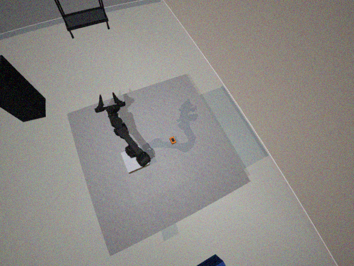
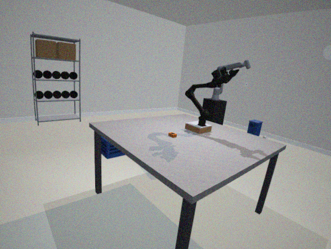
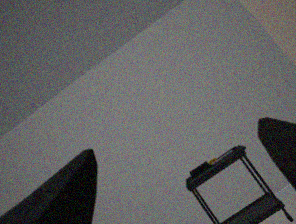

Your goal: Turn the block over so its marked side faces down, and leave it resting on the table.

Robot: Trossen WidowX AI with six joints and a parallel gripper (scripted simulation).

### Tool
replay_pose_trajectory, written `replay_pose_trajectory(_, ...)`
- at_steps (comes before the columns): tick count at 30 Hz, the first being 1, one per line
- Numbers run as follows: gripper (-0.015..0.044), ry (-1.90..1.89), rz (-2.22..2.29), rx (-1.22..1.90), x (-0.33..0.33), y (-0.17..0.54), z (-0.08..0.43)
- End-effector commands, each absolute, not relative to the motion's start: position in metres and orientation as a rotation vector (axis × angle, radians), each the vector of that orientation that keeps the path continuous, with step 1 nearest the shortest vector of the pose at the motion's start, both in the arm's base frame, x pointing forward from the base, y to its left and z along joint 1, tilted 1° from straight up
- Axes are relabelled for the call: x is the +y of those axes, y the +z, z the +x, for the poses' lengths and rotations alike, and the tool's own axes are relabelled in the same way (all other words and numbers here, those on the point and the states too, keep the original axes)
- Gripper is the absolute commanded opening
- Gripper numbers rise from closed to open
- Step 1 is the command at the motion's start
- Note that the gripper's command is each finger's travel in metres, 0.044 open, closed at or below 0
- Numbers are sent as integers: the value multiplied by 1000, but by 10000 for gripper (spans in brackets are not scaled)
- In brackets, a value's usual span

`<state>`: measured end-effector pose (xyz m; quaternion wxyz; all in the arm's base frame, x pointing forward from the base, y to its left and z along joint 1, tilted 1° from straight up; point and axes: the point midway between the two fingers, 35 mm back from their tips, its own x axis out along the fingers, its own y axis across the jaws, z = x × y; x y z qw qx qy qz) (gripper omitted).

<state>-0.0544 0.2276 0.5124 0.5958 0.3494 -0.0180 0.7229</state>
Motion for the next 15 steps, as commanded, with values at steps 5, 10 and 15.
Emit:
replay_pose_trajectory(5, 440, 1580, 625, -37, 267, 491, -38)
replay_pose_trajectory(10, 440, 1422, 381, 10, 316, 454, 4)
replay_pose_trajectory(15, 440, 1229, 245, 98, 344, 415, 66)
